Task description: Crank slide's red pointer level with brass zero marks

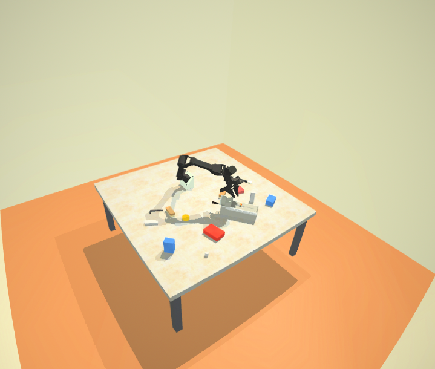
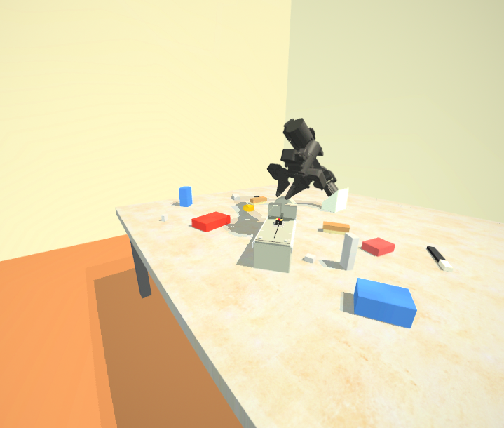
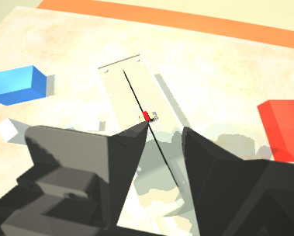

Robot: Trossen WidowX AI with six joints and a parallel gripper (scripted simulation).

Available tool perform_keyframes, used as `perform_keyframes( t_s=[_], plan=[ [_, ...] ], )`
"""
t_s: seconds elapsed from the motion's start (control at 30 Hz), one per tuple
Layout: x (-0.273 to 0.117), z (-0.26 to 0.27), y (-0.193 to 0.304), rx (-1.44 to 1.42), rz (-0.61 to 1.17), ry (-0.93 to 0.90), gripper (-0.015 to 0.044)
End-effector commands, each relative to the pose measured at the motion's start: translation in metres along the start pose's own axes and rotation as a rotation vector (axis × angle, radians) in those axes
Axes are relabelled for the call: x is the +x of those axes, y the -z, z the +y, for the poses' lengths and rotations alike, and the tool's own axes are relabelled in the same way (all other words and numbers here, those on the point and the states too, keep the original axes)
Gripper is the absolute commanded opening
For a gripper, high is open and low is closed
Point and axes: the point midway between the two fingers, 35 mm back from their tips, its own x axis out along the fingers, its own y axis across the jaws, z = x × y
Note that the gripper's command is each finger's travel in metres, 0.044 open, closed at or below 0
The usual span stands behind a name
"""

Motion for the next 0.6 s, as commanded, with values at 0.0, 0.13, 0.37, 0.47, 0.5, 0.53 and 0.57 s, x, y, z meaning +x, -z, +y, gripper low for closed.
perform_keyframes(
  t_s=[0.0, 0.13, 0.37, 0.47, 0.5, 0.53, 0.57],
  plan=[
    [0.0000, 0.0001, 0.0000, 0.000, 0.000, -0.001, 0.0046],
    [0.0000, 0.0001, 0.0000, 0.000, 0.000, -0.001, 0.0000],
    [0.0000, 0.0001, 0.0000, 0.000, 0.000, -0.001, 0.0000],
    [0.0000, 0.0002, 0.0000, 0.000, 0.000, -0.001, 0.0000],
    [0.0000, 0.0002, 0.0000, 0.000, 0.000, -0.001, 0.0000],
    [0.0000, 0.0002, 0.0000, 0.000, 0.000, -0.001, 0.0000],
    [0.0000, 0.0002, 0.0000, 0.000, 0.000, -0.001, 0.0000]
  ],
)
